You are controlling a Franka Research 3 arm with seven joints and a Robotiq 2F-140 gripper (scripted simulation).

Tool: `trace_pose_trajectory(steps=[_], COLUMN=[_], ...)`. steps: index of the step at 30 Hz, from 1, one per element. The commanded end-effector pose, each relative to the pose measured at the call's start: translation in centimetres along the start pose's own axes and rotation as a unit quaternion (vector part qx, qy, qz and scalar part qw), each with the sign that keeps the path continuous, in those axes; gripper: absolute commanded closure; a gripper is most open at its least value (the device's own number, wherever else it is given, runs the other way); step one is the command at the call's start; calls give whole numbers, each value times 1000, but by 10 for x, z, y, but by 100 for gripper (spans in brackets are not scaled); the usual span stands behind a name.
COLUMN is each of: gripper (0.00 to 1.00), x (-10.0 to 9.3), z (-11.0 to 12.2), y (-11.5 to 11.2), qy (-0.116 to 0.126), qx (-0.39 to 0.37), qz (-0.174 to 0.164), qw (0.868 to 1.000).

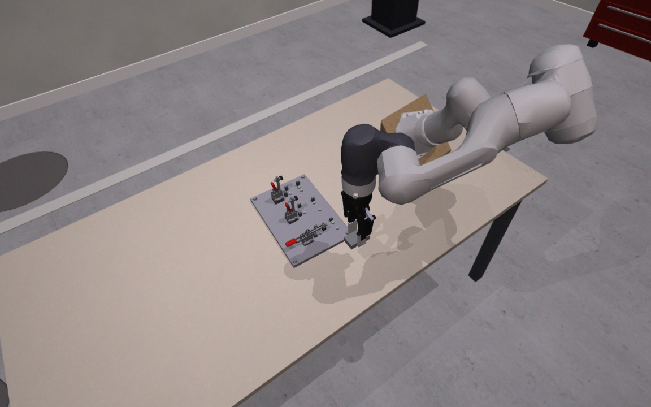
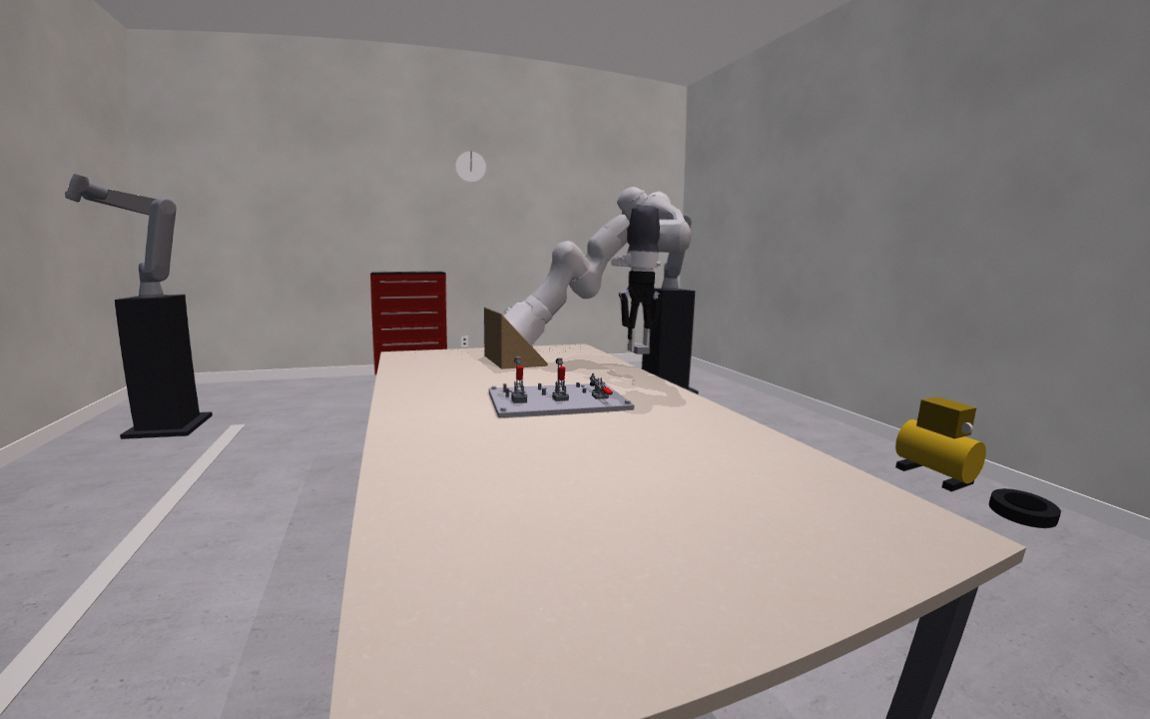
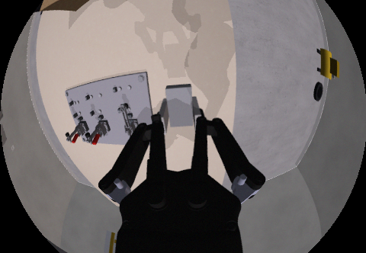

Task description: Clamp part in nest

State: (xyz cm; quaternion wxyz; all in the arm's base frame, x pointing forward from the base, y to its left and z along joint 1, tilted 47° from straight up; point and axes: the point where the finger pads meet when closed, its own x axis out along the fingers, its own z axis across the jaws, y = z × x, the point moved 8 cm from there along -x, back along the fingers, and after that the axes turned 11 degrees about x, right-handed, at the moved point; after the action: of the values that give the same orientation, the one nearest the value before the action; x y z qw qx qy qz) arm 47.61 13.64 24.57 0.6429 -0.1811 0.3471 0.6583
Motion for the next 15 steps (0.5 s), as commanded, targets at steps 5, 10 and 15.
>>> trace_pose_trajectory(steps=[5, 10, 15], gripper=[100, 100, 100], x=[-3, -3, -2], z=[1, 1, 1], y=[-1, -1, -1], qy=[0, 0, 0], qx=[19, 19, 19], qz=[-2, -2, -2], qw=[1000, 1000, 1000])
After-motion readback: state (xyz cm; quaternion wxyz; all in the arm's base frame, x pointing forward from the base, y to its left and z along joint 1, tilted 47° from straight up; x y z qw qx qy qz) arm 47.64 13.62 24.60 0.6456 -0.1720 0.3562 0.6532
